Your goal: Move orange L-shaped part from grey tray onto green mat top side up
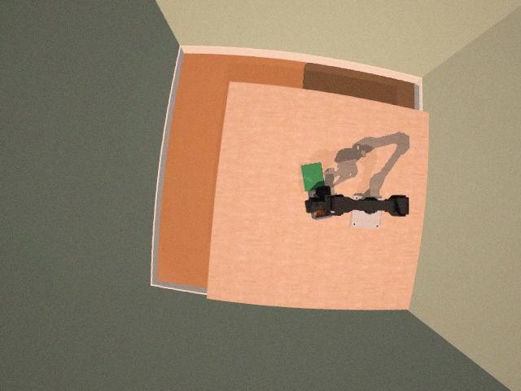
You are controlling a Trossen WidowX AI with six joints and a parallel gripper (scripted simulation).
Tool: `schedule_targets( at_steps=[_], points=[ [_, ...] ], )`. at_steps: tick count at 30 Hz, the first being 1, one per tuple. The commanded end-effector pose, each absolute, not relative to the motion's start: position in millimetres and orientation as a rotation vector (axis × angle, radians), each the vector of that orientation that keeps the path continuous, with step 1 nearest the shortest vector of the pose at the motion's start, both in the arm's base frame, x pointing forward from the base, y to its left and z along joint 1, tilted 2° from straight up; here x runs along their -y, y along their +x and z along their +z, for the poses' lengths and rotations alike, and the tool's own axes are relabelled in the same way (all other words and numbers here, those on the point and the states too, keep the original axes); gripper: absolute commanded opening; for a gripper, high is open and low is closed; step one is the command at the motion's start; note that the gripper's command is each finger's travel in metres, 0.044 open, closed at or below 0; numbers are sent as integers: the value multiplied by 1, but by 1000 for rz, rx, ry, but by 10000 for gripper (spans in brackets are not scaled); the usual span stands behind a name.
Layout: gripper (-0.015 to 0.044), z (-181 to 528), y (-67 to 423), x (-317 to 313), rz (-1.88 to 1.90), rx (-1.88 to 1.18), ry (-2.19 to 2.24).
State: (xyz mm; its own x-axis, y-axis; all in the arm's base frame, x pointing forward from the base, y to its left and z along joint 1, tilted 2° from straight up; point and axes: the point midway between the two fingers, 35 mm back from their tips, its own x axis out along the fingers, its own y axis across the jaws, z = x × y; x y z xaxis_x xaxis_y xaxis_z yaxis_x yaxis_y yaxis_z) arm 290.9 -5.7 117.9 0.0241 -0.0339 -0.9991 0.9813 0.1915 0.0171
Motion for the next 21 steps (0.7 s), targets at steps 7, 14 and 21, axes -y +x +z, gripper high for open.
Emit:
schedule_targets(
  at_steps=[7, 14, 21],
  points=[
    [280, 100, 291, 7, -1075, -1252, 1048],
    [280, 89, 290, 7, -1075, -1252, 1048],
    [175, 92, 290, 7, -1073, -1253, 1052]
  ],
)
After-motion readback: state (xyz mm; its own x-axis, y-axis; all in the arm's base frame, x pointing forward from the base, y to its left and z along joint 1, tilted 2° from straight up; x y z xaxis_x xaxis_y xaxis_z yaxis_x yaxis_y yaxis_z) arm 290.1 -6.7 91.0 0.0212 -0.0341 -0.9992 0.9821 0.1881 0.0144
